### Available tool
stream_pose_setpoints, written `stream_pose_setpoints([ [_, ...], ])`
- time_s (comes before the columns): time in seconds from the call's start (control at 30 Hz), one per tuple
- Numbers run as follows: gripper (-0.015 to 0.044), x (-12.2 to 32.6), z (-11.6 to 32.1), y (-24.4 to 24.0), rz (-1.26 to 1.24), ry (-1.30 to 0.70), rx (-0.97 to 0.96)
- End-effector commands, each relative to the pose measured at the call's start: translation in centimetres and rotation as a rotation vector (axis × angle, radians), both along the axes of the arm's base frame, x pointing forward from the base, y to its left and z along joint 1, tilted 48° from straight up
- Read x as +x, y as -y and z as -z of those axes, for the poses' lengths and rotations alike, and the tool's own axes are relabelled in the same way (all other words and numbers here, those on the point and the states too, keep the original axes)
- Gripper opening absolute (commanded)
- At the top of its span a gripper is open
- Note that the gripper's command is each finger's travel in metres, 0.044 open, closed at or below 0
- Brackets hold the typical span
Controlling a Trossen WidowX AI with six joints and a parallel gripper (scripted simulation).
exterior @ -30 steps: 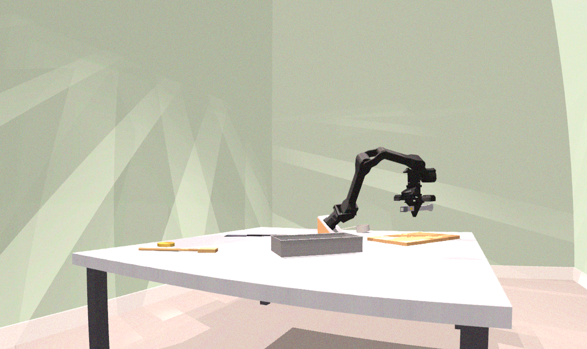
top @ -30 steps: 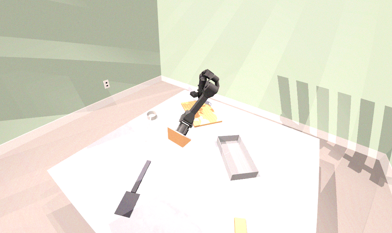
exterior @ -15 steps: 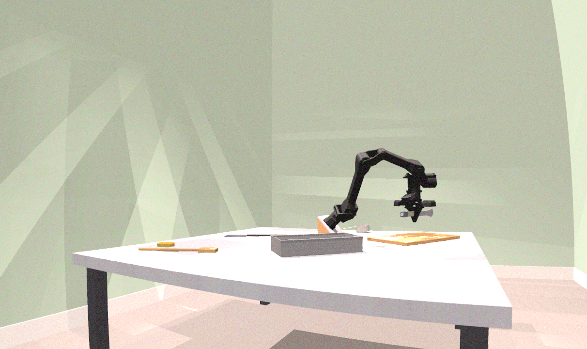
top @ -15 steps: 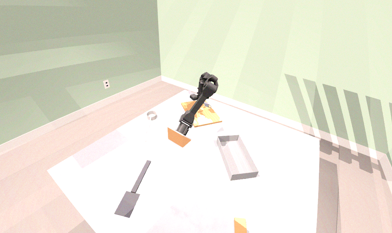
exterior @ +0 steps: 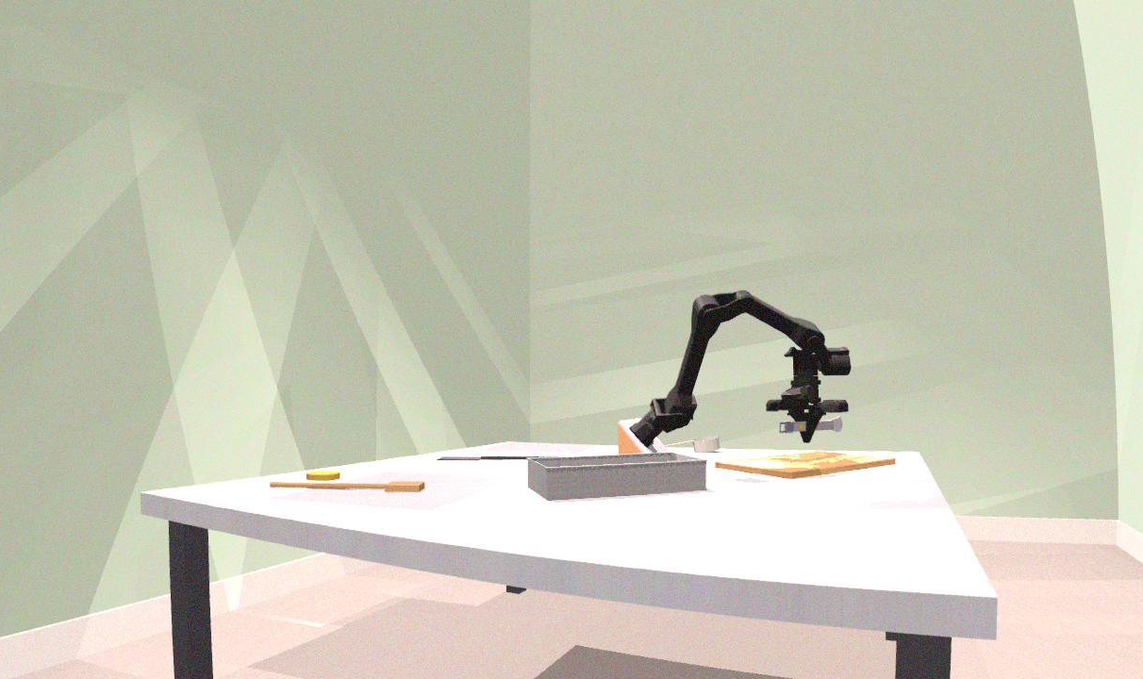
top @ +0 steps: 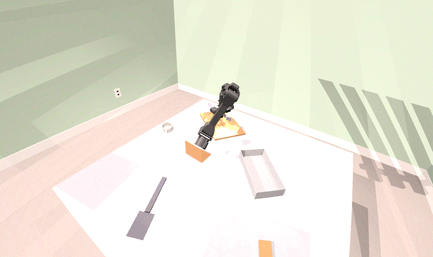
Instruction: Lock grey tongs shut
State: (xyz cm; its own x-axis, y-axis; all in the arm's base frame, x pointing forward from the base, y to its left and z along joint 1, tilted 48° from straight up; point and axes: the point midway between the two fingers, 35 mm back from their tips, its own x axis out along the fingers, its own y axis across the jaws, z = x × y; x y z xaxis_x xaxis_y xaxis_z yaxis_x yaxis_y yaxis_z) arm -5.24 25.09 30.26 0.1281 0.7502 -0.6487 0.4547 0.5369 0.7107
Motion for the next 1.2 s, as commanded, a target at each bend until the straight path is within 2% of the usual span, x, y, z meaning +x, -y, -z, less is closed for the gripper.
stream_pose_setpoints([
  [0.0,-0.015,0.23,0.57,-0.44,-0.002,0.006,0.001],
  [0.3,-0.015,0.39,0.84,-0.69,-0.001,0.01,0.002],
  [1.03,0.0427,0.39,0.73,-0.65,0.004,0.009,0.001],
  [1.17,0.044,0.39,0.73,-0.65,0.004,0.009,0.001],
])
